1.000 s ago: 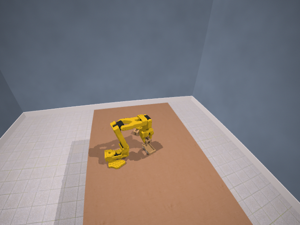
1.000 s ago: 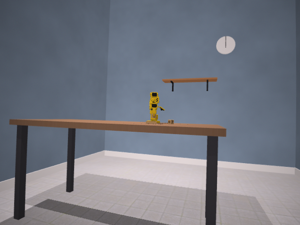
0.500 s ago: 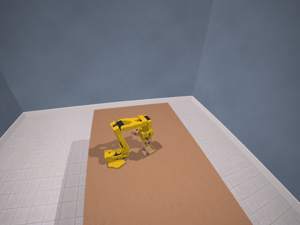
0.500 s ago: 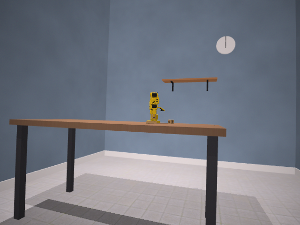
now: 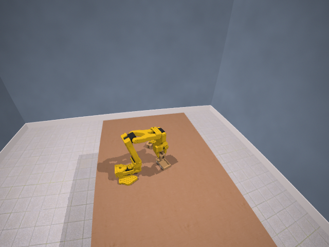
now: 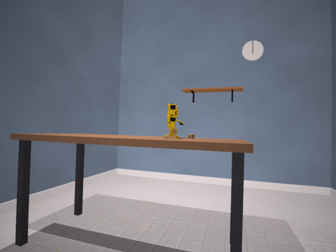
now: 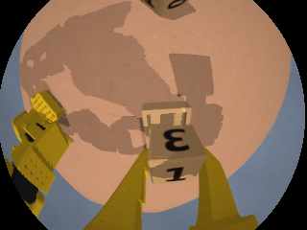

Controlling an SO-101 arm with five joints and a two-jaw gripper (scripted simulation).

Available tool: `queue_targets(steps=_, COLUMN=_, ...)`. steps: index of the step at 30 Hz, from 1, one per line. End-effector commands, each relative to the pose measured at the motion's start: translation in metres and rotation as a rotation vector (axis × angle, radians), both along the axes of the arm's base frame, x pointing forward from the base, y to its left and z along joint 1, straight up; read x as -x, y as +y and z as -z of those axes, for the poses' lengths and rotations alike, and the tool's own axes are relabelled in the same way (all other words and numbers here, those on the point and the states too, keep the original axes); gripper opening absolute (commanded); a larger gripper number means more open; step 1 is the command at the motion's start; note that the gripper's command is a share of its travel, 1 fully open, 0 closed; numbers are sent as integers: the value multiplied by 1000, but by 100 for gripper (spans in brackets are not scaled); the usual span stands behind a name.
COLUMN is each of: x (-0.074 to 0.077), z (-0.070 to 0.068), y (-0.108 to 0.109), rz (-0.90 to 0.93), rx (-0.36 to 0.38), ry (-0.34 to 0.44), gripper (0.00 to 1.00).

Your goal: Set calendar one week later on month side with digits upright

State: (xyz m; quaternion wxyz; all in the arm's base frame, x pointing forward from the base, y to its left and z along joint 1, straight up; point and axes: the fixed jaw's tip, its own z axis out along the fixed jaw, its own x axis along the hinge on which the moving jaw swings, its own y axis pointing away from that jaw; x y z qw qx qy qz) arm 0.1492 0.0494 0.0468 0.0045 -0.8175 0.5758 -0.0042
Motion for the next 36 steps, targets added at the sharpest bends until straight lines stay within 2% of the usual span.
queue_targets(steps=1, x=-2, z=0, y=2, rz=-2, rx=-8, ry=-19, gripper=0)
queue_targets(steps=36, x=-2, z=13, y=1, rz=-4, rx=-8, ry=-19, gripper=0)
